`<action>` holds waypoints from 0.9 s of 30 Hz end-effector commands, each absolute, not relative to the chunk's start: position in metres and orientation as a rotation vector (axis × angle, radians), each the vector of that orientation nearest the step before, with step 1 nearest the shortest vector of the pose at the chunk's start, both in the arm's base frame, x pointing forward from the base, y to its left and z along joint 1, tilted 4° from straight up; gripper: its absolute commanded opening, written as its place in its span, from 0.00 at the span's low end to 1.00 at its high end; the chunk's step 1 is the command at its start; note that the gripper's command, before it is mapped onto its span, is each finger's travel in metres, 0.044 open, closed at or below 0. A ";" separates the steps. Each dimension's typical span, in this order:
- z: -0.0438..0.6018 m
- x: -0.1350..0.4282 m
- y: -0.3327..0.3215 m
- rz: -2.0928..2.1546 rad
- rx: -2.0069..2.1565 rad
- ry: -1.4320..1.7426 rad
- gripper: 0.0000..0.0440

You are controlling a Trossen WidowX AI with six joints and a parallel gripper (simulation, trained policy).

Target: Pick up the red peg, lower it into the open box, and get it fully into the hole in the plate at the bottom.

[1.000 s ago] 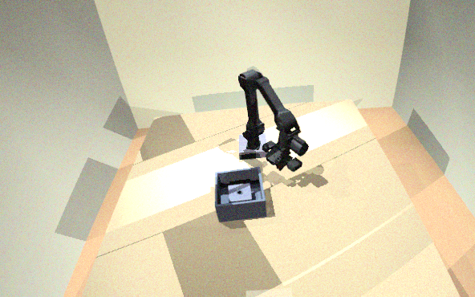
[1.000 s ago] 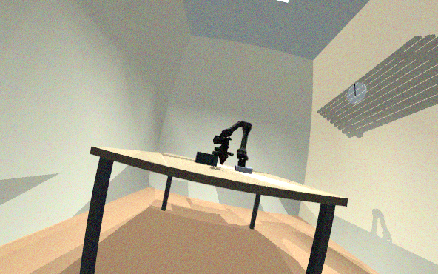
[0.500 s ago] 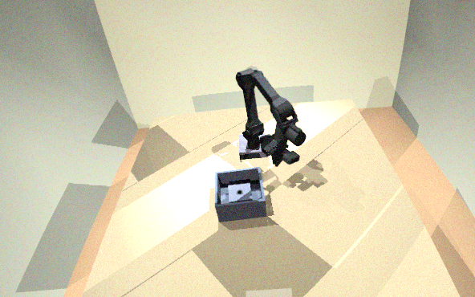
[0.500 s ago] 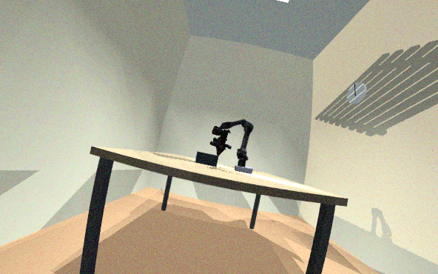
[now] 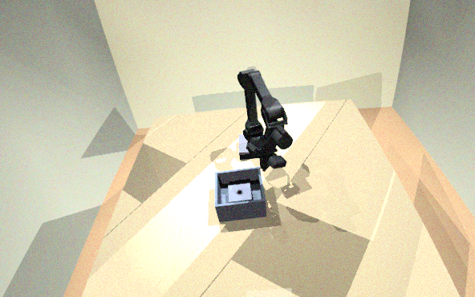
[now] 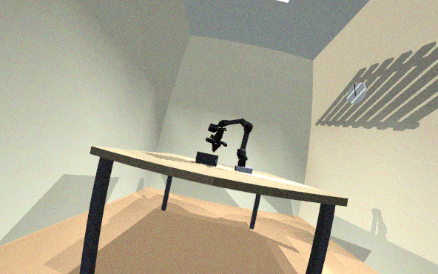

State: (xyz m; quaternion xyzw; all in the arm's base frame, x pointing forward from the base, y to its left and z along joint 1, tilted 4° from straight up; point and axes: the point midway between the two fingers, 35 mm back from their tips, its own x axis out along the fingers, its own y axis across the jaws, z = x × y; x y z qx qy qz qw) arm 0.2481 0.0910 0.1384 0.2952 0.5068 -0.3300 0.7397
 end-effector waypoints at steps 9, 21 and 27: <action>0.134 0.287 0.049 -0.783 0.657 1.059 0.00; 0.113 0.315 0.015 -0.761 0.623 1.102 0.00; 0.100 0.323 0.004 -0.724 0.596 1.144 0.00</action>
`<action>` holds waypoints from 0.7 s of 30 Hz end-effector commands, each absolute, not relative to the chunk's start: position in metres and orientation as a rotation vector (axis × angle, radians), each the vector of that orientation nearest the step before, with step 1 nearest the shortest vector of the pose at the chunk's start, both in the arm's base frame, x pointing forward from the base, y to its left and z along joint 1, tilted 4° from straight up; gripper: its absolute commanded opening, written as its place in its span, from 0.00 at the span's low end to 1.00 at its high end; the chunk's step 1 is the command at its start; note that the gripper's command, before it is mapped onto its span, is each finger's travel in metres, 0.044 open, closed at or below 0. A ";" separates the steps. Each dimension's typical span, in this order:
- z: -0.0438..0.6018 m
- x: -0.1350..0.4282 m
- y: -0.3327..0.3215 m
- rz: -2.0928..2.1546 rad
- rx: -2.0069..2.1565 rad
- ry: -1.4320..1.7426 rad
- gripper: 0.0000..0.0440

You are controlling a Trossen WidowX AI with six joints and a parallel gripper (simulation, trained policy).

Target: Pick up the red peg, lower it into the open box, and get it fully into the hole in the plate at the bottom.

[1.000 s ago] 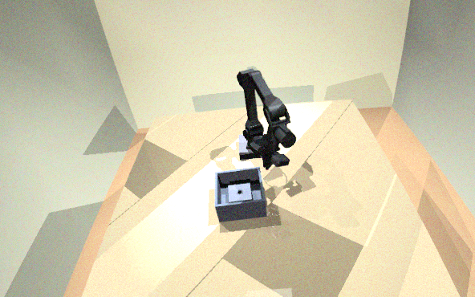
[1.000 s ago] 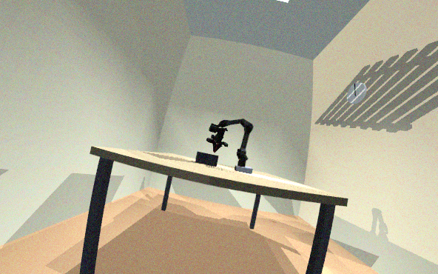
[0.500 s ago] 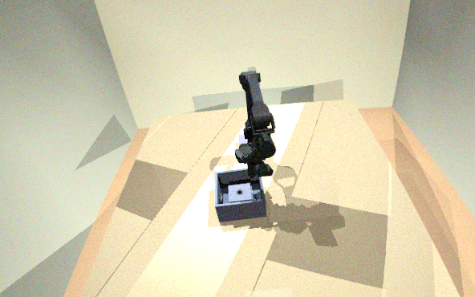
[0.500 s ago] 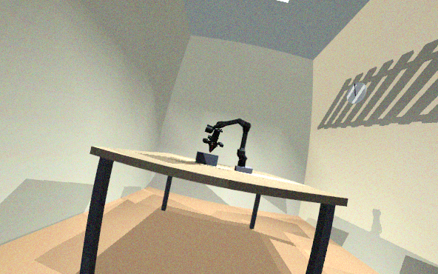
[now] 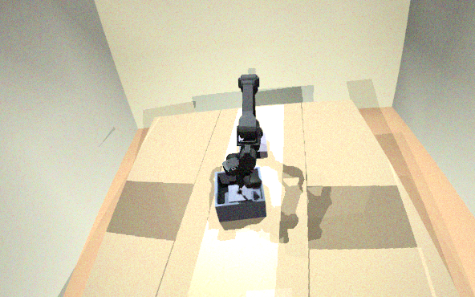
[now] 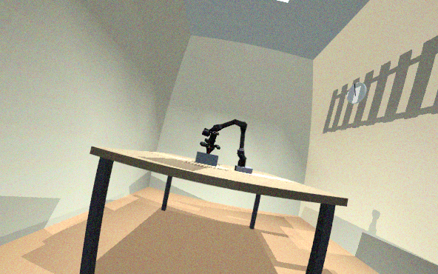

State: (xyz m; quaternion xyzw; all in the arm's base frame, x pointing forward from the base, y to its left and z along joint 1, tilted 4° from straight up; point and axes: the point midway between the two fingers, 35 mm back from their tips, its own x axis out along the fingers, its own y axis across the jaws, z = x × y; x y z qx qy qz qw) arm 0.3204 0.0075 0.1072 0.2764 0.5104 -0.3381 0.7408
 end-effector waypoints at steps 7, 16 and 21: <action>0.081 0.326 0.000 -0.673 0.563 1.206 0.02; 0.070 0.331 -0.005 -0.635 0.552 1.268 0.37; 0.083 0.346 -0.007 -0.604 0.551 1.259 0.42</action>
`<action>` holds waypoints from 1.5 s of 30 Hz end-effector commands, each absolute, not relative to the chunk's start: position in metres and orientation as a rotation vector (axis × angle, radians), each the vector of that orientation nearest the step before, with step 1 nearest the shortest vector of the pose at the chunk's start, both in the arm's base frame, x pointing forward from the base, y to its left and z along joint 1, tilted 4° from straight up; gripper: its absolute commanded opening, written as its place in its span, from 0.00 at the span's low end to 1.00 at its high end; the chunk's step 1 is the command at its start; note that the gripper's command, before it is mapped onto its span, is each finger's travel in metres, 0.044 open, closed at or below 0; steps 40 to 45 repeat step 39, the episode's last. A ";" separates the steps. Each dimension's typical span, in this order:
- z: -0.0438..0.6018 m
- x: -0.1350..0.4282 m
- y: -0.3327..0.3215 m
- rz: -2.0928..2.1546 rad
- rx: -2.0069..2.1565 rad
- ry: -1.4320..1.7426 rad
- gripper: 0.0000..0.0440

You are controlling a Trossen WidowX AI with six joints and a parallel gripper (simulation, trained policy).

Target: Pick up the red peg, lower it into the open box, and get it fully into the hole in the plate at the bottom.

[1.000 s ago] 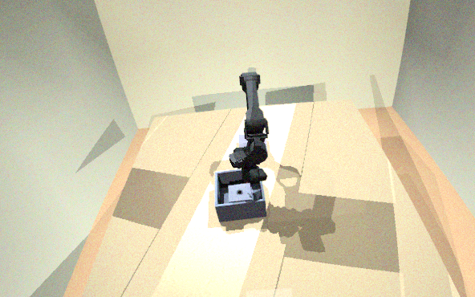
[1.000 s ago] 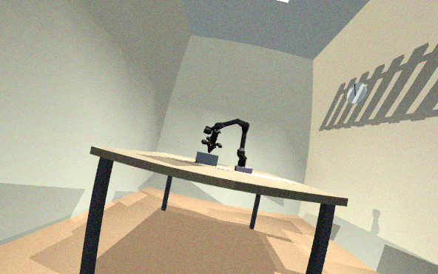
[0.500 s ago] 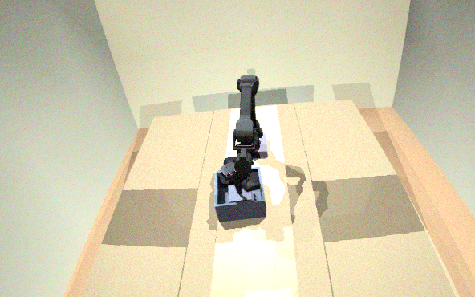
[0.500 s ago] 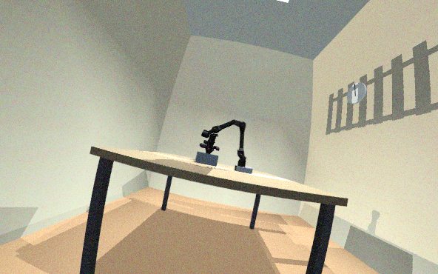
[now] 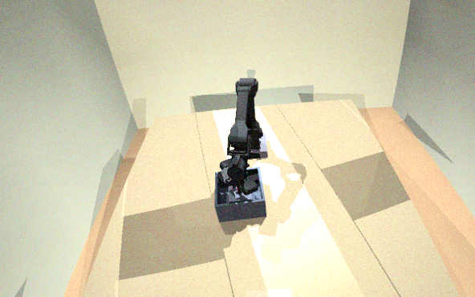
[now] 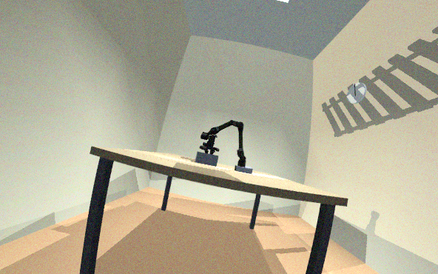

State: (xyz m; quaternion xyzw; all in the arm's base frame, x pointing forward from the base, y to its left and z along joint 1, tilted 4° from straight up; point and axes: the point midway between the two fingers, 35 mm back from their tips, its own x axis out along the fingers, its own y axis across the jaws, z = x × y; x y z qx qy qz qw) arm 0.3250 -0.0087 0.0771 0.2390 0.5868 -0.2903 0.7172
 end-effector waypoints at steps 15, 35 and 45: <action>0.110 0.382 0.003 -0.546 0.636 1.325 1.00; 0.134 0.414 0.027 -0.429 0.676 1.299 1.00; 0.134 0.414 0.027 -0.429 0.676 1.299 1.00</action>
